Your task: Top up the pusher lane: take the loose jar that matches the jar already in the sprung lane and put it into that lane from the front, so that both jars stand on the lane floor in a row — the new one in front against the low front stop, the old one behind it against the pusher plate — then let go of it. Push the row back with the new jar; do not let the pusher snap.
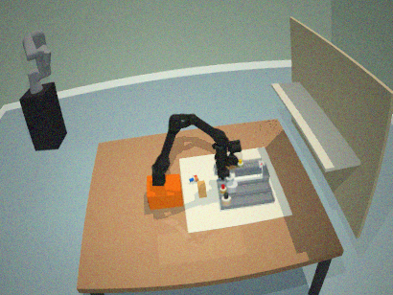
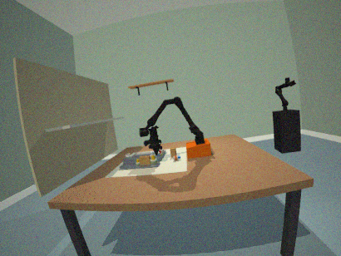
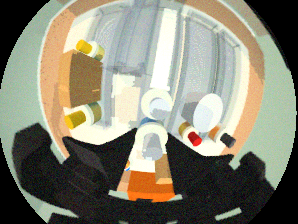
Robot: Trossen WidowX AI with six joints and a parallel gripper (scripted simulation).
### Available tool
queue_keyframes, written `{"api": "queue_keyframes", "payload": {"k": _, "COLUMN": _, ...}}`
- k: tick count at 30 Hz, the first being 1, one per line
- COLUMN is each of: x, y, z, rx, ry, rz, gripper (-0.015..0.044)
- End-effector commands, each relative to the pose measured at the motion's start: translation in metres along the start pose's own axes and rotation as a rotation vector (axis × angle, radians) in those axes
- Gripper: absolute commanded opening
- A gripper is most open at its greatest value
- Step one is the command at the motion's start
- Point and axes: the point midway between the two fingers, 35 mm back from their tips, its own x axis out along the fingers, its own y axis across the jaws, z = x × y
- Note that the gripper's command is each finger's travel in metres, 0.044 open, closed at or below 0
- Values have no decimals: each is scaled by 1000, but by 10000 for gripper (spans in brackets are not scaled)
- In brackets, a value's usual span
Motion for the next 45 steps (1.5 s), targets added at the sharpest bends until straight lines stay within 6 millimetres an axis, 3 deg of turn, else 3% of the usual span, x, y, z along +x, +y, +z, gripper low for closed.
{"api": "queue_keyframes", "payload": {"k": 1, "x": -2, "y": -1, "z": 7, "rx": -1, "ry": -24, "rz": -1, "gripper": 0}}
{"api": "queue_keyframes", "payload": {"k": 45, "x": 15, "y": -1, "z": 6, "rx": -1, "ry": -23, "rz": -1, "gripper": 0}}
